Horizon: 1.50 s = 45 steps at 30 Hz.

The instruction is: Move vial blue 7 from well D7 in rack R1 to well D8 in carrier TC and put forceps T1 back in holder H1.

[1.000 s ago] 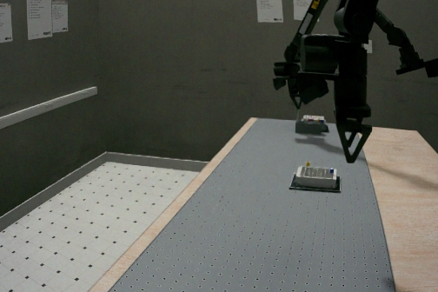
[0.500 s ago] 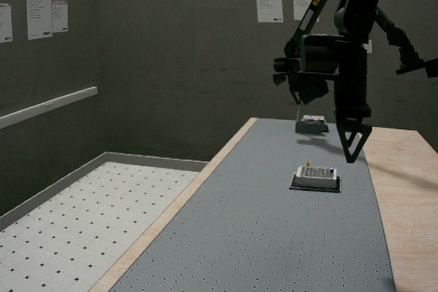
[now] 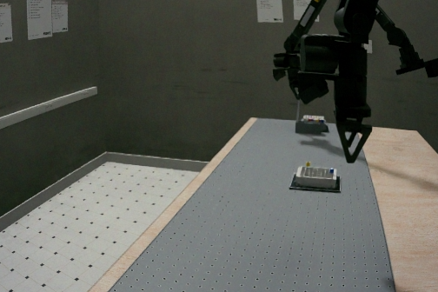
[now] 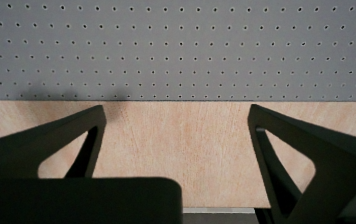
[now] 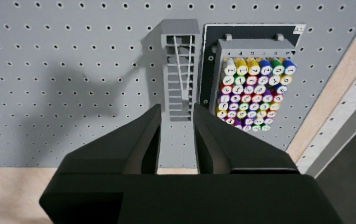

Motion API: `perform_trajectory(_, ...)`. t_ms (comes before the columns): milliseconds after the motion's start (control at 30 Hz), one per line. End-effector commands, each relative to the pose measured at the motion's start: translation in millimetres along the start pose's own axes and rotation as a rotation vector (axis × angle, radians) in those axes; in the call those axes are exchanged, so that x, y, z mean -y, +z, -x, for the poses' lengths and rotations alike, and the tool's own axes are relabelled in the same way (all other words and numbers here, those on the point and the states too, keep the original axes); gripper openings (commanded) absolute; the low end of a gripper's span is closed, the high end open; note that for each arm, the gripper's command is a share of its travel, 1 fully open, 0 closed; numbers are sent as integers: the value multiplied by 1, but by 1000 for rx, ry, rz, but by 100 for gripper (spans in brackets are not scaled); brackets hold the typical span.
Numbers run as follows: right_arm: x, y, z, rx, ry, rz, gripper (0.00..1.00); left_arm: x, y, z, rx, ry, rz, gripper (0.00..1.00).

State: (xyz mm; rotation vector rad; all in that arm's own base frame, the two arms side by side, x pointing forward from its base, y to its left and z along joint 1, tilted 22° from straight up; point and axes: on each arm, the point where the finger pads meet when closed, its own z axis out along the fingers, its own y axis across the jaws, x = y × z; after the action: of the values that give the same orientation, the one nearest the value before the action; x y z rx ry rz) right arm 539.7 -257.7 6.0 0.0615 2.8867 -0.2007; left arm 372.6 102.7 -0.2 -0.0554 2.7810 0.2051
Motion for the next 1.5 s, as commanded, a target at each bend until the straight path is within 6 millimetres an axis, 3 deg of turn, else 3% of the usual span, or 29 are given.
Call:
perform_trajectory(0, 6, -20, 0, 10, -2, -8, 24, -1, -2, 8, 16, 8, 3, 100)
perform_trajectory(367, 6, -32, -2, 10, -1, -8, 24, -1, -2, 8, 16, 8, 3, 100)
perform_trajectory(467, 4, -19, -6, -11, -2, 2, 24, -1, -2, 8, 16, 8, 3, 100)
perform_trajectory(1467, 4, -19, -5, -10, -2, 1, 24, -1, -2, 8, 16, 8, 3, 100)
